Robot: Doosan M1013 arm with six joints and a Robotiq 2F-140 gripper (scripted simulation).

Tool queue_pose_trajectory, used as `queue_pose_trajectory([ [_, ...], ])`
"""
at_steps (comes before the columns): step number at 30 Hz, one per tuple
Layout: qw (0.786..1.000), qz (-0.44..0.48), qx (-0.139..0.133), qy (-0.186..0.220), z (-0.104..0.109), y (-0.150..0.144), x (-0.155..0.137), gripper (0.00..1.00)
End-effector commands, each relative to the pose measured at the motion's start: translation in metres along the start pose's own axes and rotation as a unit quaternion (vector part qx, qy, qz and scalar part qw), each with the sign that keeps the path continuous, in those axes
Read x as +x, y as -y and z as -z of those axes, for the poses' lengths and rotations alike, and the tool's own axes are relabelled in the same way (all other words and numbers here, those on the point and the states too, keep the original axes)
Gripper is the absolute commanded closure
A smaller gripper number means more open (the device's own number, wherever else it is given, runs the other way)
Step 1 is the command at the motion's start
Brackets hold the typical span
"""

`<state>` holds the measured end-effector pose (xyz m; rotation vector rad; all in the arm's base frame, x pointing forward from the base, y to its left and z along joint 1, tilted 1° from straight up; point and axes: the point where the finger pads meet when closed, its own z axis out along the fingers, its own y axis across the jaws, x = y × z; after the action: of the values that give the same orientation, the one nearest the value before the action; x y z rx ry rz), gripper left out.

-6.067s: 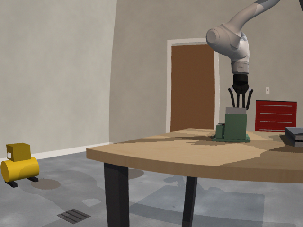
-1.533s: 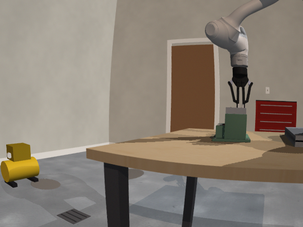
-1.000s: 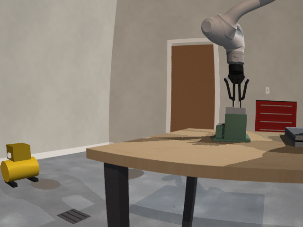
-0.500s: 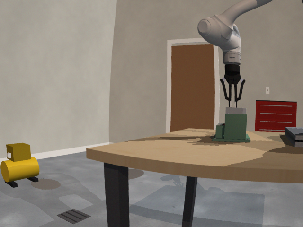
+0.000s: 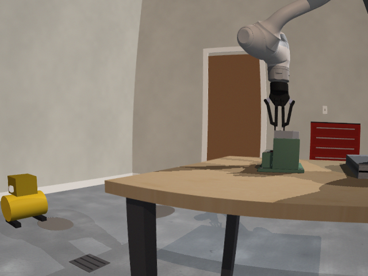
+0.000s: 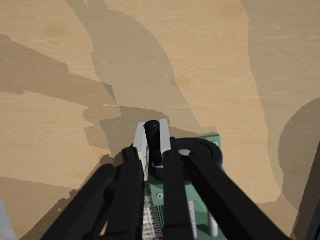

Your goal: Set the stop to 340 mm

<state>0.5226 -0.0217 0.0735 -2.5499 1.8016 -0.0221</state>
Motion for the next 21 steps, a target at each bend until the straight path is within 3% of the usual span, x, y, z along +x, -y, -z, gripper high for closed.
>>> queue_pose_trajectory([
  [1, 1.000, -0.001, -0.002, 0.002, -0.009, 0.002, -0.001, 0.96],
  [21, 1.000, -0.001, -0.002, 0.002, -0.044, -0.018, -0.002, 0.96],
])
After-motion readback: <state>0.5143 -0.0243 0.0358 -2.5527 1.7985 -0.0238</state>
